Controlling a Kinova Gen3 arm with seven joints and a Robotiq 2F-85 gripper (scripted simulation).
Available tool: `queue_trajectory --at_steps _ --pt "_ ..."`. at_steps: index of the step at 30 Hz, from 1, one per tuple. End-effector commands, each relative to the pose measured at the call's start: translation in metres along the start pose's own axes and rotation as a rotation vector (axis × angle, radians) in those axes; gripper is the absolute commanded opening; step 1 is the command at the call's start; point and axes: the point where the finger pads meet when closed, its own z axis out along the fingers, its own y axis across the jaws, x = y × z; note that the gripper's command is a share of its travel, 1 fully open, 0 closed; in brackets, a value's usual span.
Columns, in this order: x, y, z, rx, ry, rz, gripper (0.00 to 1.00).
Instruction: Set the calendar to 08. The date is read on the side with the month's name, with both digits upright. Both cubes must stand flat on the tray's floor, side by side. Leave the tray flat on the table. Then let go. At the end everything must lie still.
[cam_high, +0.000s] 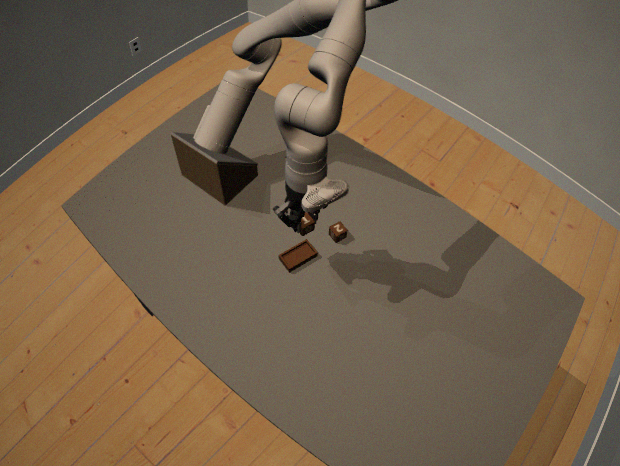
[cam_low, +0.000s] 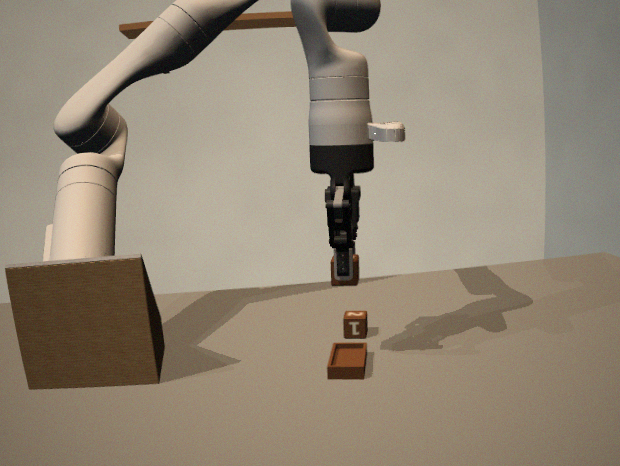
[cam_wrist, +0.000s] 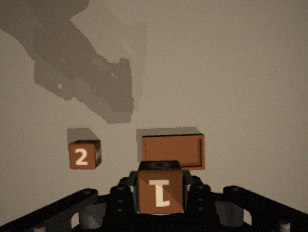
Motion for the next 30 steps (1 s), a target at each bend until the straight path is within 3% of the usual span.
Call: queue_trajectory --at_steps 1,30 --pt "0.0032 -0.001 -0.005 -0.002 0.011 -0.005 0.28" --pt "0.0008 -0.0004 -0.0038 0.0 0.003 -0.083 0.28"
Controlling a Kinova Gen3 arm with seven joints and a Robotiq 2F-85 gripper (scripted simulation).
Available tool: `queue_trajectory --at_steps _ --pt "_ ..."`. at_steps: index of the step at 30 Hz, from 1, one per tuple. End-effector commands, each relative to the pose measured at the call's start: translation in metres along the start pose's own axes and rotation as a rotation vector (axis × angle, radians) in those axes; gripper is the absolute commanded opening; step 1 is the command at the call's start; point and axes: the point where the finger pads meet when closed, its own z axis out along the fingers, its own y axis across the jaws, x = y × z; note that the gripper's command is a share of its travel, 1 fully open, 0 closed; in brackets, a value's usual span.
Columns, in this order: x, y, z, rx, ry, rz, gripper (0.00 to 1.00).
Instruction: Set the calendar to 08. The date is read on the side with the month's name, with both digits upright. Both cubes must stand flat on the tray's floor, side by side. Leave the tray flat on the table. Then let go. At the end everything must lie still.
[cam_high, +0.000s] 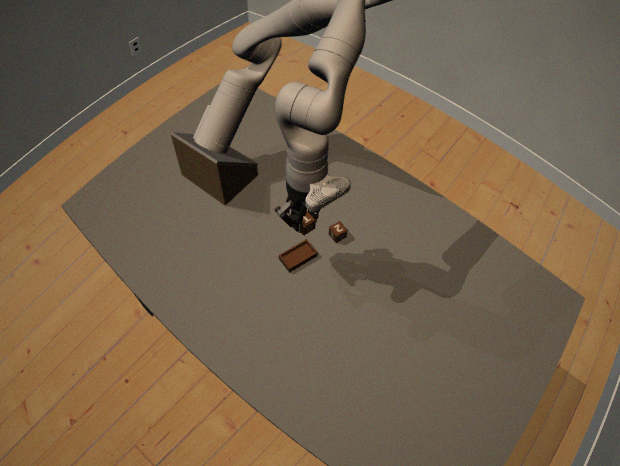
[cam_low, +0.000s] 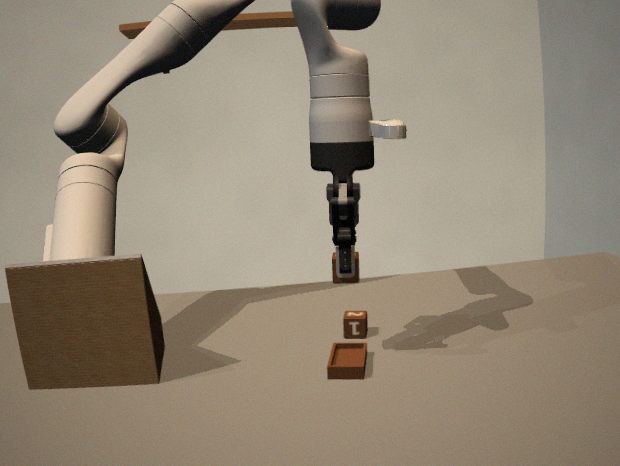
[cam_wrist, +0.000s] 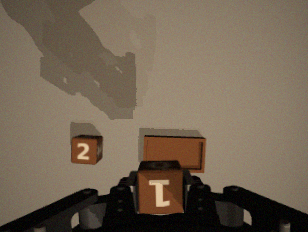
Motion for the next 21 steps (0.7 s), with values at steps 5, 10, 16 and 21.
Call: queue_trajectory --at_steps 5,10,16,21 --pt "-0.0014 0.0009 0.0 0.003 -0.003 -0.058 0.28" --pt "-0.0033 0.0012 0.0009 0.006 -0.008 -0.124 0.28" --pt "-0.0066 0.0017 0.0025 0.011 -0.017 -0.252 0.28" --pt "-0.0097 0.002 0.004 0.018 -0.026 -0.385 0.28"
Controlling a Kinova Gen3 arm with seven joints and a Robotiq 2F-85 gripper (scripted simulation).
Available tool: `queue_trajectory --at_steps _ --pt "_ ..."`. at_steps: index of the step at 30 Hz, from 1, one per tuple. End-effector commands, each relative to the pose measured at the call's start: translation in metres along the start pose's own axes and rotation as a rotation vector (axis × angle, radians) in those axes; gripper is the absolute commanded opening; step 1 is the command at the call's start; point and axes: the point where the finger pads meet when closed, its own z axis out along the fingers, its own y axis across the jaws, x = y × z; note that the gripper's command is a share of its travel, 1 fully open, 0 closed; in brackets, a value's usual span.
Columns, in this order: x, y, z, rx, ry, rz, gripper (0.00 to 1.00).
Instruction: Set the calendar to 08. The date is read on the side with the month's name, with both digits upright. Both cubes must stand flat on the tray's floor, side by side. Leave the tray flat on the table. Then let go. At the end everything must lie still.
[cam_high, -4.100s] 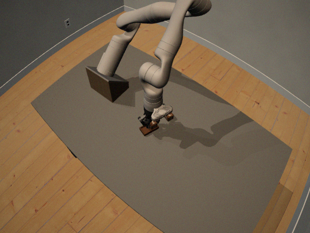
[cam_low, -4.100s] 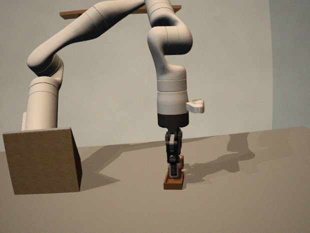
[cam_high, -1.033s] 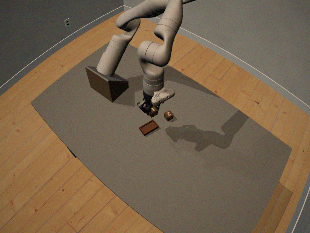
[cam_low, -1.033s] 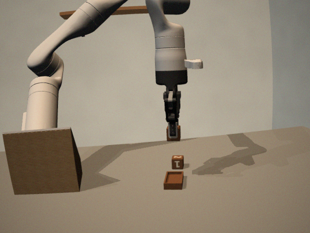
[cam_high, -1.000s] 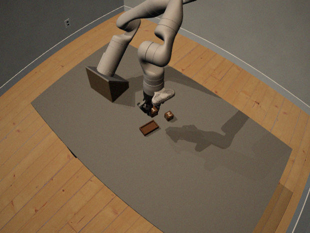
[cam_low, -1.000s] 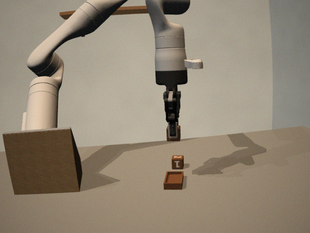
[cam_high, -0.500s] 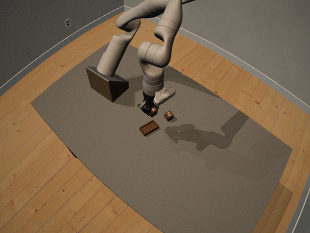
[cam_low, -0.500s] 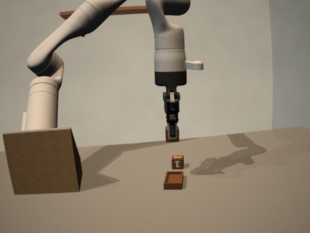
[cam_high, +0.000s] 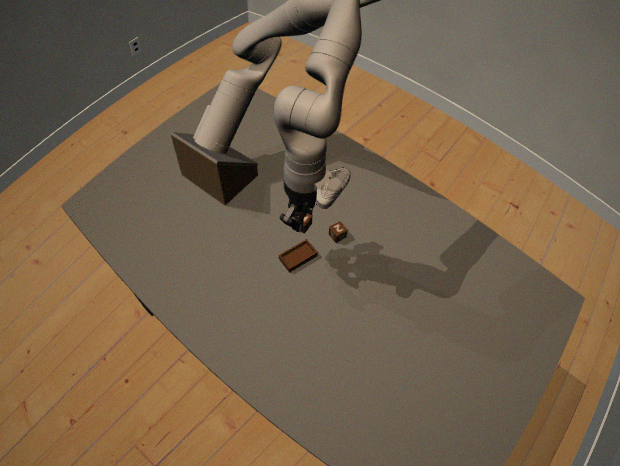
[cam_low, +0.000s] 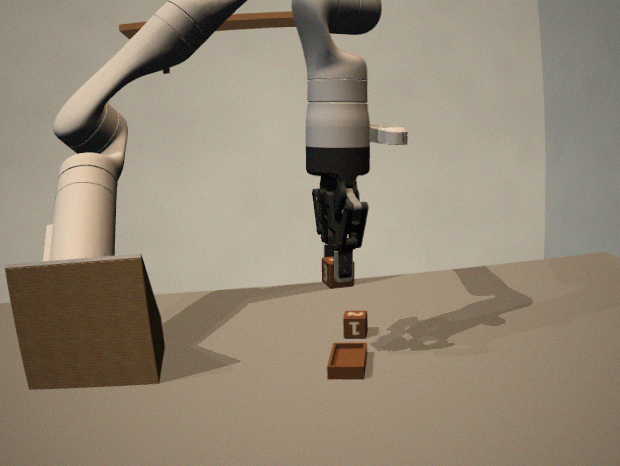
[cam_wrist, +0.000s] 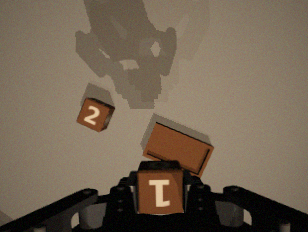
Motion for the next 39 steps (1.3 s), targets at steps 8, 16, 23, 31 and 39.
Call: queue_trajectory --at_steps 8,16,23,31,39 --pt "-0.005 0.001 0.001 0.011 -0.003 -0.213 0.28" --pt "-0.009 -0.001 0.003 0.024 -0.01 -0.511 0.28" --pt "-0.011 -0.001 0.004 0.031 -0.011 -0.716 0.28" --pt "-0.012 -0.002 0.005 0.038 -0.009 -1.065 0.28" --pt "-0.012 -0.001 0.004 0.038 -0.005 -1.331 0.28"
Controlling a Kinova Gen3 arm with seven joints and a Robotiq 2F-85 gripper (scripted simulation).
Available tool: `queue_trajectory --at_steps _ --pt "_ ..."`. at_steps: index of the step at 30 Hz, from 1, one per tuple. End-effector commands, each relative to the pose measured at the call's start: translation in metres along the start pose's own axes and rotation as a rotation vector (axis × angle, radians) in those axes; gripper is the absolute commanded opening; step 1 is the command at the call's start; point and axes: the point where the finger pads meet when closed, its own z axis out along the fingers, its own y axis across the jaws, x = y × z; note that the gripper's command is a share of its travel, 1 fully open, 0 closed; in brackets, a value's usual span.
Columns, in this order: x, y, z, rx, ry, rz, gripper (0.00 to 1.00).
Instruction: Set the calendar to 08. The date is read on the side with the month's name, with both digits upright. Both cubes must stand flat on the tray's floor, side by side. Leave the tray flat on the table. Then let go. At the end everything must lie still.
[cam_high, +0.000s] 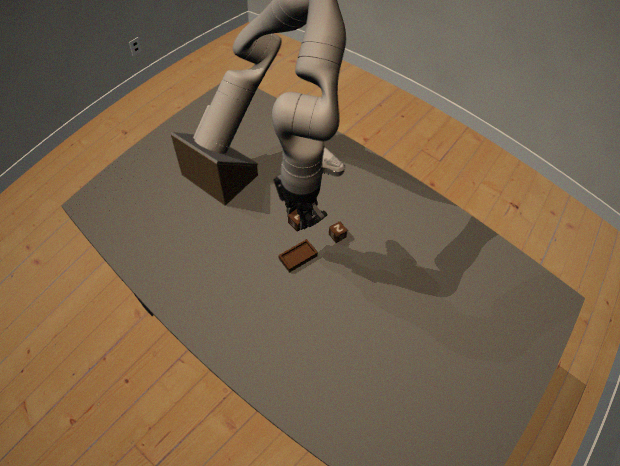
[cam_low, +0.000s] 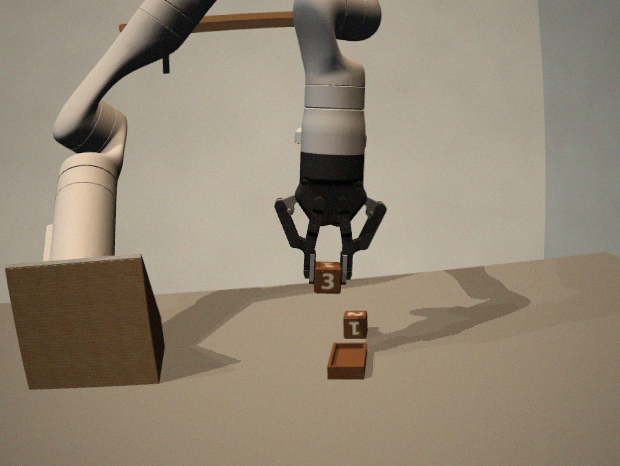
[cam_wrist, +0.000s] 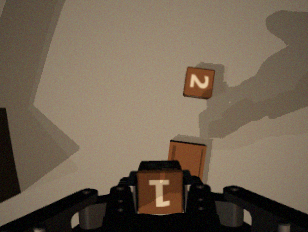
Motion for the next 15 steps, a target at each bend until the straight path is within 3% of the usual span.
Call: queue_trajectory --at_steps 1,12,15 --pt "-0.0016 0.0009 -0.0027 -0.012 0.004 -0.081 0.28" --pt "-0.0015 0.0055 -0.0053 -0.024 -0.01 -0.543 0.28" --pt "-0.0014 0.006 -0.0056 -0.026 -0.012 -0.582 0.28"
